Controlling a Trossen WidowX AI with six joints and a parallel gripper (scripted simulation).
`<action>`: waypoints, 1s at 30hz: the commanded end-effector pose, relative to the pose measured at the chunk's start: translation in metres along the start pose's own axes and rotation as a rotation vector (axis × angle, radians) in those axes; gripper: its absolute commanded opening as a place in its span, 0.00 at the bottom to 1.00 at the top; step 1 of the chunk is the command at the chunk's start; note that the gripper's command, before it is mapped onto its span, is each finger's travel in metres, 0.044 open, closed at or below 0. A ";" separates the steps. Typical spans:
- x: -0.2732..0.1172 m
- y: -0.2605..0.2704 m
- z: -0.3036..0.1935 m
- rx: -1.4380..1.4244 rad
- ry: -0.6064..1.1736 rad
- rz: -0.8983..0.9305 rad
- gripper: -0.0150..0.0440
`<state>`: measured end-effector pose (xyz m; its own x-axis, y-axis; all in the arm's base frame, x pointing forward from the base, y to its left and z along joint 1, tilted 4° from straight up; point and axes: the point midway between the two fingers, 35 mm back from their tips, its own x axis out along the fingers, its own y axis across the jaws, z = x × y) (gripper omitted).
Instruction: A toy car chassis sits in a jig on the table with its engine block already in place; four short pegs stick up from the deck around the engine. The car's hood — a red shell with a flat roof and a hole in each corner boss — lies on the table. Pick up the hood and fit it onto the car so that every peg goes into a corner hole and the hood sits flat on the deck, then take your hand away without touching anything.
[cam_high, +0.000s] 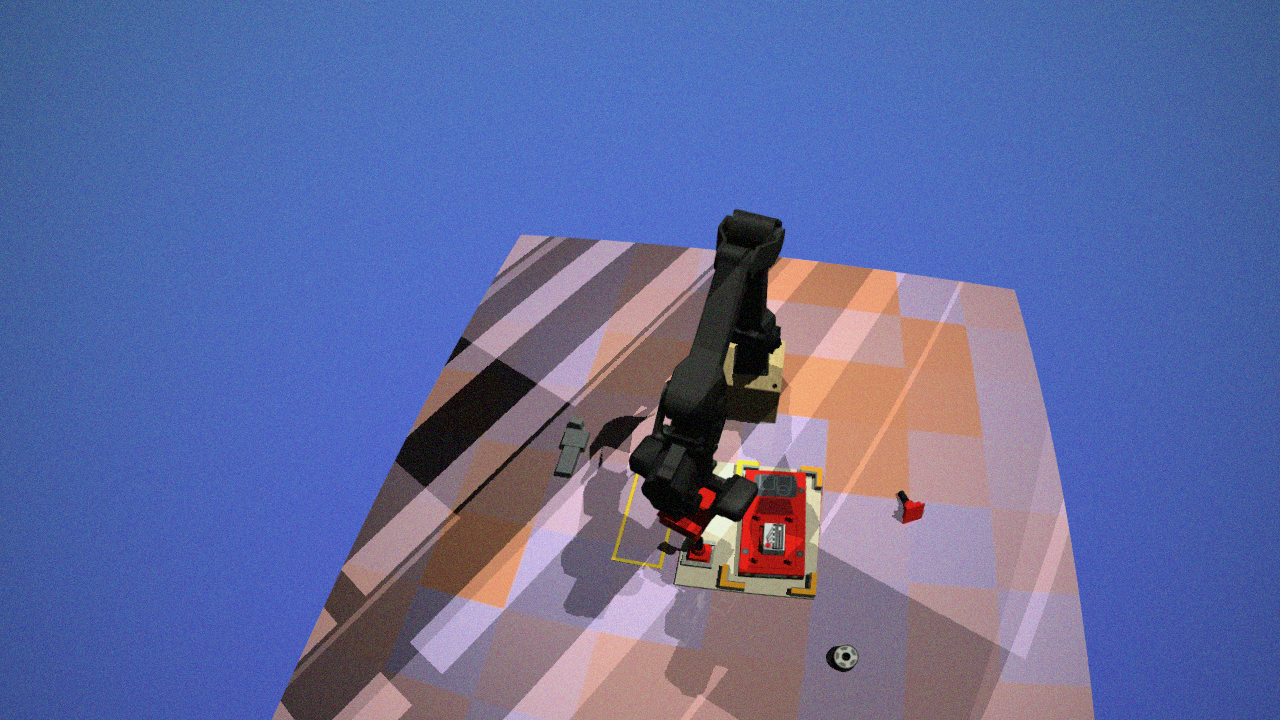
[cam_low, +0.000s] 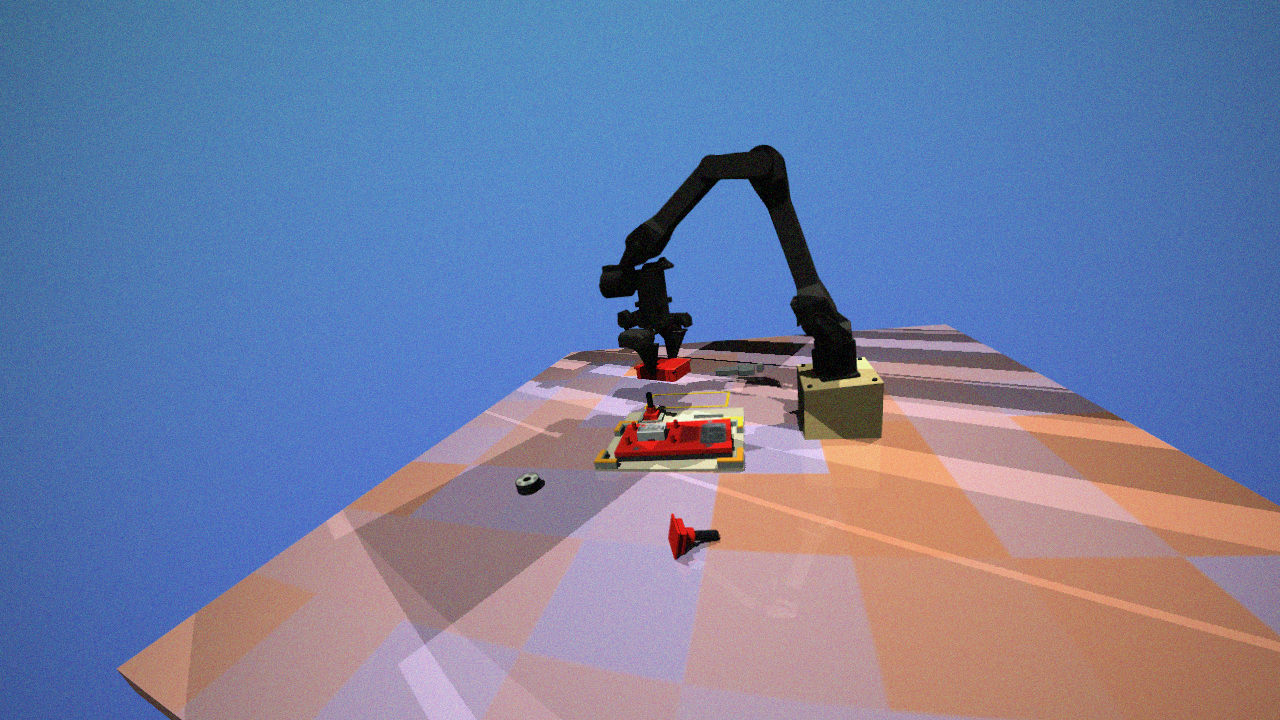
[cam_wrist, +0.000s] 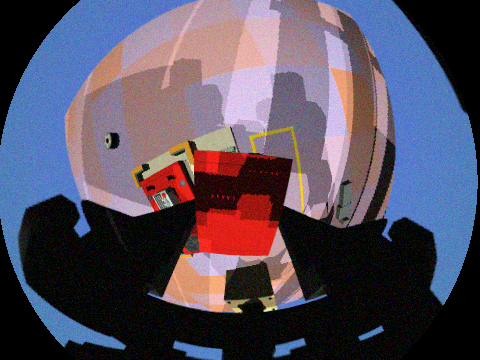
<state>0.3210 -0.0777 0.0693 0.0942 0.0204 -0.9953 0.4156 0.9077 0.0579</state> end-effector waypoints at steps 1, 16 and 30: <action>-0.001 0.013 -0.003 -0.044 0.000 -0.001 0.25; -0.001 0.070 -0.018 -0.240 0.002 0.005 0.25; -0.003 0.121 -0.042 -0.423 0.002 0.012 0.25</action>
<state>0.3335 0.0403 0.0751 0.0956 0.0341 -0.9948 0.0411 0.9984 0.0382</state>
